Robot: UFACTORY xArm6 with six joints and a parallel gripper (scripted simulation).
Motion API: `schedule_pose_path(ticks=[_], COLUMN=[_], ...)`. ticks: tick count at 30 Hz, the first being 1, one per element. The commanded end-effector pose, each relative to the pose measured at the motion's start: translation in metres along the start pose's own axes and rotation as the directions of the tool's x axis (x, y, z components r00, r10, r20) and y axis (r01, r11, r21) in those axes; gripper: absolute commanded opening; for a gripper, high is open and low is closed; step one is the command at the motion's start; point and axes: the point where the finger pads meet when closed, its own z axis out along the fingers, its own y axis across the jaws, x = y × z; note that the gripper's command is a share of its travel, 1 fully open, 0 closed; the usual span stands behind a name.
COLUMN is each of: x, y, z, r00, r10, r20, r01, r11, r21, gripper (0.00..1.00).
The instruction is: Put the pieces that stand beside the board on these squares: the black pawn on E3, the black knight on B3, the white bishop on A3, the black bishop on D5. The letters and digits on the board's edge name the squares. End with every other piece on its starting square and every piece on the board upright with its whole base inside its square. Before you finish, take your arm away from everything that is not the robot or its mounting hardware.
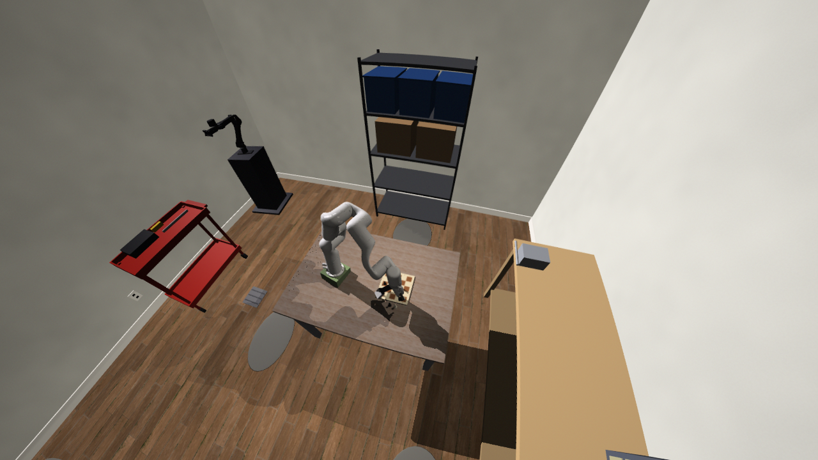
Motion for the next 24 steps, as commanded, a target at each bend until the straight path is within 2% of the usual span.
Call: schedule_pose_path(ticks=[1, 3, 5, 6, 10, 15, 20, 22, 23, 24], x=[0.013, 0.018, 0.018, 0.020, 0.027, 0.032, 0.034, 0.034, 0.034, 0.034], y=[-0.013, -0.016, -0.016, -0.018, -0.023, -0.027, -0.028, -0.028, -0.028, -0.028], z=[-0.001, -0.001, -0.001, -0.001, -0.001, -0.001, -0.001, -0.001, -0.001, -0.001], r00=[0.962, 0.927, 0.927, 0.859, 0.767, 0.577, 0.355, 0.355, 0.219, 0.185], r10=[0.275, 0.375, 0.375, 0.512, 0.641, 0.816, 0.935, 0.935, 0.976, 0.983], r20=[-0.011, -0.006, -0.006, -0.001, 0.007, 0.013, 0.012, 0.012, 0.008, 0.006], r01=[-0.274, -0.375, -0.375, -0.512, -0.641, -0.817, -0.935, -0.935, -0.975, -0.982], r11=[0.962, 0.927, 0.927, 0.859, 0.767, 0.577, 0.355, 0.355, 0.219, 0.184], r21=[0.014, 0.015, 0.015, 0.017, 0.015, 0.014, 0.019, 0.019, 0.031, 0.035], gripper=[1.00, 1.00, 1.00, 1.00, 1.00, 1.00, 1.00, 1.00, 1.00, 1.00])
